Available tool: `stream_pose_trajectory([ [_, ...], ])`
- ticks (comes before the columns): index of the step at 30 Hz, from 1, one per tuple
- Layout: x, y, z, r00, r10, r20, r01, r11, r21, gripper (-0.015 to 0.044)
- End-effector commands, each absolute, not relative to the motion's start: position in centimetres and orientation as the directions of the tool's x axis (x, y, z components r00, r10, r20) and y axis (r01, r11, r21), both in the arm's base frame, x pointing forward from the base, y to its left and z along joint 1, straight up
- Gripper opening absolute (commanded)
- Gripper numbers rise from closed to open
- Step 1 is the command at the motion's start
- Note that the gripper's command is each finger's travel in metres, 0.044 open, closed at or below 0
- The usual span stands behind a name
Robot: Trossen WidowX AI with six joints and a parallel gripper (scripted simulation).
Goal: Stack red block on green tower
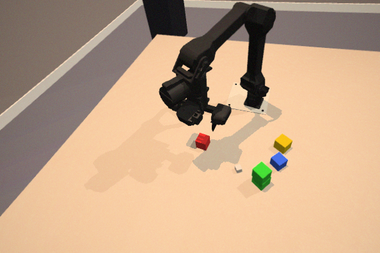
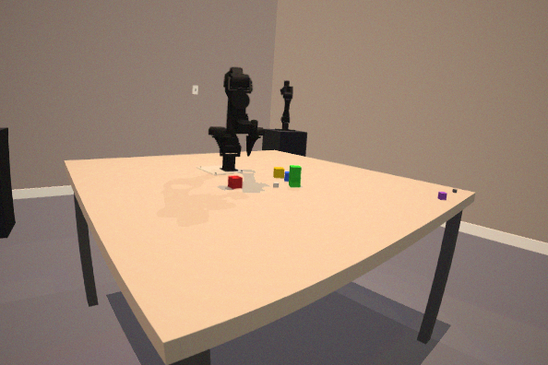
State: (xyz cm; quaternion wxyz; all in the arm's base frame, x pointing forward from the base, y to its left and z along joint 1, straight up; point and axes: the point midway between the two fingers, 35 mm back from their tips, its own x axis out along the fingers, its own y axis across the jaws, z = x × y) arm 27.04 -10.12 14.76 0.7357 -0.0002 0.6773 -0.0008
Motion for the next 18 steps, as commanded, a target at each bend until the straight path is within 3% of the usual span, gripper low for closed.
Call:
stream_pose_trajectory([
  [1,27.0,-9.9,14.5,0.032,-0.005,-0.999,-0.030,1.000,-0.006,0.0440],
  [18,27.1,-10.0,9.2,0.031,-0.005,-0.999,-0.030,1.000,-0.006,0.0440],
])
